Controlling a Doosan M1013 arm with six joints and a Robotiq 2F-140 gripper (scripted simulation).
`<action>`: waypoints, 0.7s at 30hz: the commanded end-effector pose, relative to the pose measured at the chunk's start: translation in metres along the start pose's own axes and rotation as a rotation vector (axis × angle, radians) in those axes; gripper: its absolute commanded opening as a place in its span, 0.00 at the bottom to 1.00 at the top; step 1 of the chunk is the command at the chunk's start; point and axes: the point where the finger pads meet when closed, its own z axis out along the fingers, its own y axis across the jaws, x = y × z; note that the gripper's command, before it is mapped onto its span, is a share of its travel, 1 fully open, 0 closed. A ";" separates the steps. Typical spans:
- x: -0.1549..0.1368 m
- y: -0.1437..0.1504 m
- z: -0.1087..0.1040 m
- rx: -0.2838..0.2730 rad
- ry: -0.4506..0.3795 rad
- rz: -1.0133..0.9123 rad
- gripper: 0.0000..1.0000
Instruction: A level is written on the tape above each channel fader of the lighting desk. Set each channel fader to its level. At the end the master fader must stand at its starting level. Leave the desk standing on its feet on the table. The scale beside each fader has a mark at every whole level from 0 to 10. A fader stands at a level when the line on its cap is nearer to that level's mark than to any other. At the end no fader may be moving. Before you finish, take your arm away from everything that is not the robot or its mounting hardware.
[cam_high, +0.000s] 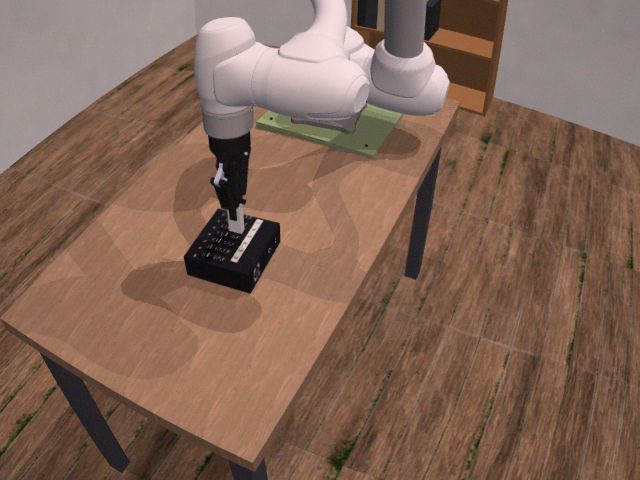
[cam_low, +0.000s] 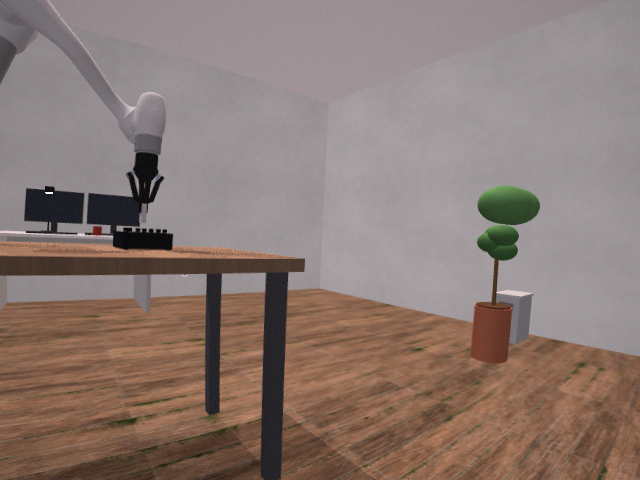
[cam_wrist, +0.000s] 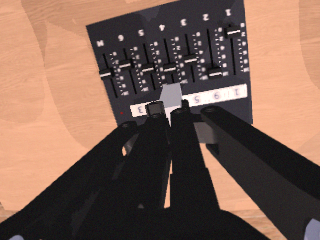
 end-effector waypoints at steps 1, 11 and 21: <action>0.000 0.000 -0.004 0.000 0.000 0.000 0.00; 0.000 0.000 -0.016 0.000 0.000 0.000 0.00; 0.000 0.000 -0.016 0.000 0.000 0.000 0.00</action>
